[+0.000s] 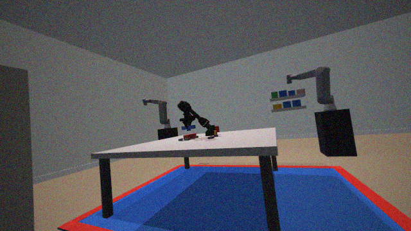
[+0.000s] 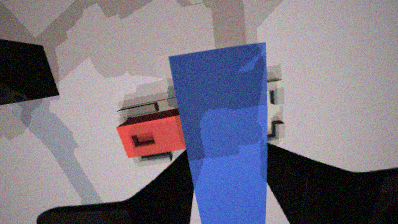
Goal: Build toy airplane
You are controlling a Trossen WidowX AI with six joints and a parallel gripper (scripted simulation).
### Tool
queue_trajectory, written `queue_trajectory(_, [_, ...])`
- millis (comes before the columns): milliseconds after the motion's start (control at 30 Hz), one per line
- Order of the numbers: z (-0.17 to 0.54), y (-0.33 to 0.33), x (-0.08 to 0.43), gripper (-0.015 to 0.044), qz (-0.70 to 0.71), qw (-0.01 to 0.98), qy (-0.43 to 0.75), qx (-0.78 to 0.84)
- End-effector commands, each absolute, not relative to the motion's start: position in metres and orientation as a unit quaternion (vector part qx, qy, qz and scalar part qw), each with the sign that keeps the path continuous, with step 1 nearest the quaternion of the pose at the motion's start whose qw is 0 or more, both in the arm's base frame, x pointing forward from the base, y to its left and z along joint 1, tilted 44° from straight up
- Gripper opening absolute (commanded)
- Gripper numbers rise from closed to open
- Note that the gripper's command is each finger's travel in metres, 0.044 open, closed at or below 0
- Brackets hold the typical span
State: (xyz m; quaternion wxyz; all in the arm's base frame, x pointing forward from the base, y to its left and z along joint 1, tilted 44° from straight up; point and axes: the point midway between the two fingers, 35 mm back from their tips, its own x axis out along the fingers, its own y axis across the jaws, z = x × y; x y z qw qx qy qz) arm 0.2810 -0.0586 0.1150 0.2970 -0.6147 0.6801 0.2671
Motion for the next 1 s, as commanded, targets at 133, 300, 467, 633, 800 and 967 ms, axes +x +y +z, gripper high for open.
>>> queue_trajectory(133, [0.1179, -0.0655, 0.2755, 0.0105, 0.283, 0.277, 0.673, -0.624])
queue_trajectory(300, [0.1181, -0.0655, 0.2755, 0.0195, 0.283, 0.277, 0.673, -0.624])
queue_trajectory(467, [0.1181, -0.0655, 0.2755, 0.0195, 0.283, 0.277, 0.673, -0.624])
queue_trajectory(633, [0.1181, -0.0655, 0.2755, 0.0195, 0.283, 0.277, 0.673, -0.624])
queue_trajectory(800, [0.1187, -0.0663, 0.2762, 0.0195, 0.283, 0.277, 0.673, -0.624])
queue_trajectory(967, [0.1146, -0.0701, 0.2762, 0.0195, 0.283, 0.277, 0.673, -0.624])
